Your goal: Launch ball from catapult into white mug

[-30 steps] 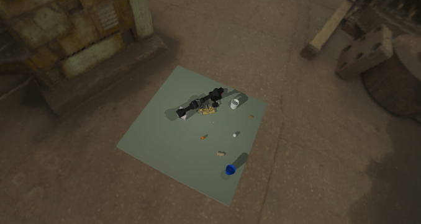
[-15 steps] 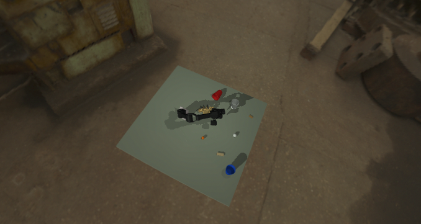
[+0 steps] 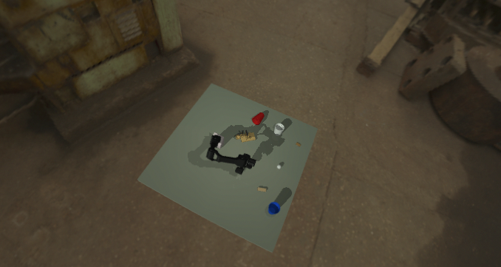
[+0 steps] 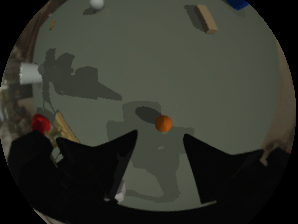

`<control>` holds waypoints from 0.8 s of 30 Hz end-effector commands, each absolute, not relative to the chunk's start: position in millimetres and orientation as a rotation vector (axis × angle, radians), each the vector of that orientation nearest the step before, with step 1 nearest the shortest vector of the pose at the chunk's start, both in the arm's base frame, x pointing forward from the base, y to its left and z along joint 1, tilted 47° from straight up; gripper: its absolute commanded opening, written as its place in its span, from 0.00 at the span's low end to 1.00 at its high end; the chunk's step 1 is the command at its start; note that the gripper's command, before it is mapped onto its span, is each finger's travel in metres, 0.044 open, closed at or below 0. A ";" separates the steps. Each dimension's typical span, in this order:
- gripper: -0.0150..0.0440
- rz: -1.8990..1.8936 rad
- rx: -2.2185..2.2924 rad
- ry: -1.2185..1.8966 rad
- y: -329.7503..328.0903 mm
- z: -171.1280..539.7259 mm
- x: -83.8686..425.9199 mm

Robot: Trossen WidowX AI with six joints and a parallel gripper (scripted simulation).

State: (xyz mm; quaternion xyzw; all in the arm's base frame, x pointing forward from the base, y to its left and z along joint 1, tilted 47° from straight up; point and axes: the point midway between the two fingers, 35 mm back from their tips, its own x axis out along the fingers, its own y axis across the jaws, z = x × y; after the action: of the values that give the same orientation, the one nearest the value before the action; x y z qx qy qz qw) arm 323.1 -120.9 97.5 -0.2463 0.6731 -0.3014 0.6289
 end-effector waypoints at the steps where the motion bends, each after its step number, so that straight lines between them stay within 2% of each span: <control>1: 0.76 -0.712 -0.568 1.530 -127.6 100.3 319.1; 24: 0.76 -0.712 -0.569 1.530 -154.6 75.4 315.9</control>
State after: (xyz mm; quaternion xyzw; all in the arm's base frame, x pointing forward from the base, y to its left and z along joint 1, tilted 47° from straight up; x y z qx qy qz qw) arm 317.1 -149.6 79.9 -0.2449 0.6675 -0.3103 0.6310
